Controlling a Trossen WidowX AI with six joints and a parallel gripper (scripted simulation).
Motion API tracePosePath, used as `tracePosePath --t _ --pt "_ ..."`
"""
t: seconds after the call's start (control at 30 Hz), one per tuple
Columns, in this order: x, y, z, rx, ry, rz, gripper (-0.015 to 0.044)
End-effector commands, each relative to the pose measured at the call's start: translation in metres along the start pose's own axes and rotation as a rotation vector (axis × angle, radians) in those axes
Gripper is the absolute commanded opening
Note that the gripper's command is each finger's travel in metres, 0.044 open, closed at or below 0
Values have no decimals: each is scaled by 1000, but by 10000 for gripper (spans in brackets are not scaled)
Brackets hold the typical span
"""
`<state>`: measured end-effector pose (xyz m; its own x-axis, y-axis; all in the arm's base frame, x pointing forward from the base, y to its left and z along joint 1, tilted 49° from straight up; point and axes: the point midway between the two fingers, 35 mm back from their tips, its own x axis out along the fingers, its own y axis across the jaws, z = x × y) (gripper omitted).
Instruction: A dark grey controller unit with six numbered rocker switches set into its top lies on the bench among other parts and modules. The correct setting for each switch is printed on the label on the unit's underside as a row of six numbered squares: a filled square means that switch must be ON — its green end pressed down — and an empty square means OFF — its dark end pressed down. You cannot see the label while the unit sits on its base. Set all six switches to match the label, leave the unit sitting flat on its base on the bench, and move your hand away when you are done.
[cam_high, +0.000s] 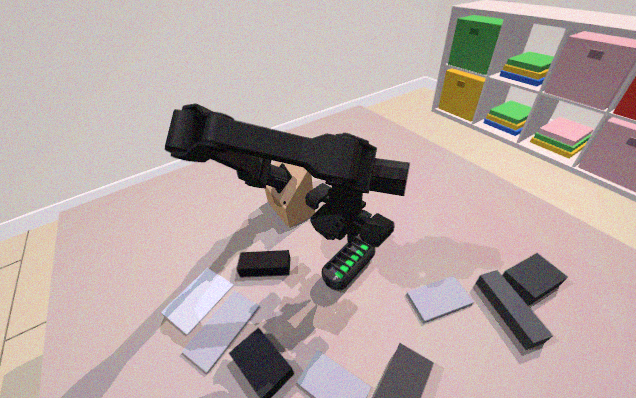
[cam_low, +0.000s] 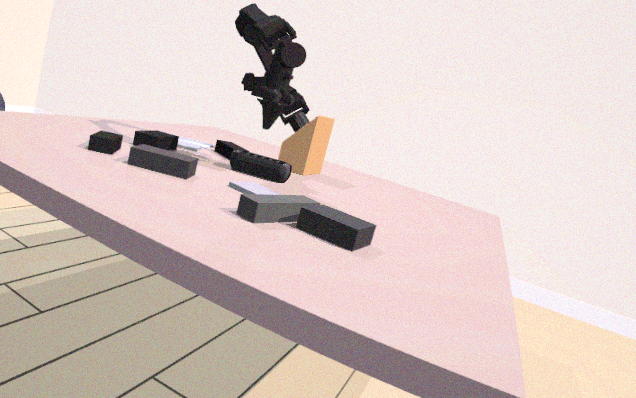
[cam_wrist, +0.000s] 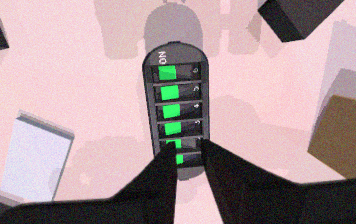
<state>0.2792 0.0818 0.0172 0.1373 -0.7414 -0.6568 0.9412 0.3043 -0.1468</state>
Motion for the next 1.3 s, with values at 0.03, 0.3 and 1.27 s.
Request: tracePosePath --t 0.03,0.3,1.27 --pt "-1 0 0 4 5 -2 0" --pt "-1 0 0 4 5 -2 0" --pt "60 46 -10 -28 12 0 230"
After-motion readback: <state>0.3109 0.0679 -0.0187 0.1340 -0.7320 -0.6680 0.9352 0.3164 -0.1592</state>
